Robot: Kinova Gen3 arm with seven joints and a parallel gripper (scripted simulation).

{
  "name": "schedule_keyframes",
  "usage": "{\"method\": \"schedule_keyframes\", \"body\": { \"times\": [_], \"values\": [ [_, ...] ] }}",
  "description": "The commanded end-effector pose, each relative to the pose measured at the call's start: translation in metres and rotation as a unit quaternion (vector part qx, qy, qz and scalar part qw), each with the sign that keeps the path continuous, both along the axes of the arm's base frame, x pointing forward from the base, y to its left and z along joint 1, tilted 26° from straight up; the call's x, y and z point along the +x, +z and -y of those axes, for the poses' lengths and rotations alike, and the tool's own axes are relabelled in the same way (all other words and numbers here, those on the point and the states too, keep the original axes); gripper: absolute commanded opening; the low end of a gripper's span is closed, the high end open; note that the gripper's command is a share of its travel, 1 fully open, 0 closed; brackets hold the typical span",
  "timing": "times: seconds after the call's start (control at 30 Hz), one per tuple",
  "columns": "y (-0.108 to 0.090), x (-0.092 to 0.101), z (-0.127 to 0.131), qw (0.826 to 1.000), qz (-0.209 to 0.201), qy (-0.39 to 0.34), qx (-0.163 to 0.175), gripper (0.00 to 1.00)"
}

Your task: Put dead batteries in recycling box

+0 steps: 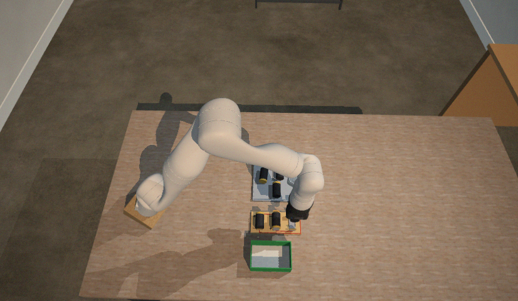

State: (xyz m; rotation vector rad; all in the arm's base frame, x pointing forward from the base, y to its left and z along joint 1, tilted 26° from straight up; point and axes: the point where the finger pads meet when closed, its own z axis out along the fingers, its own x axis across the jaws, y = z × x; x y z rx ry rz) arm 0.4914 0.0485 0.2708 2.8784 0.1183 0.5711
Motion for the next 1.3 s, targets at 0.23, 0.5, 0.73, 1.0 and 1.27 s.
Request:
{"method": "schedule_keyframes", "body": {
  "times": [0.23,0.5,0.73,1.0,1.27],
  "values": [
    [0.018,-0.003,-0.014,1.0,0.009,0.012,0.01,0.57],
    [0.014,-0.005,-0.033,1.0,0.009,0.012,0.01,0.57],
    [0.004,-0.01,-0.076,1.0,0.009,0.012,0.01,0.57],
    [-0.009,-0.015,-0.135,1.0,0.009,0.012,0.01,0.57],
    [-0.009,-0.016,-0.137,1.0,0.009,0.012,0.01,0.57]
  ]
}}
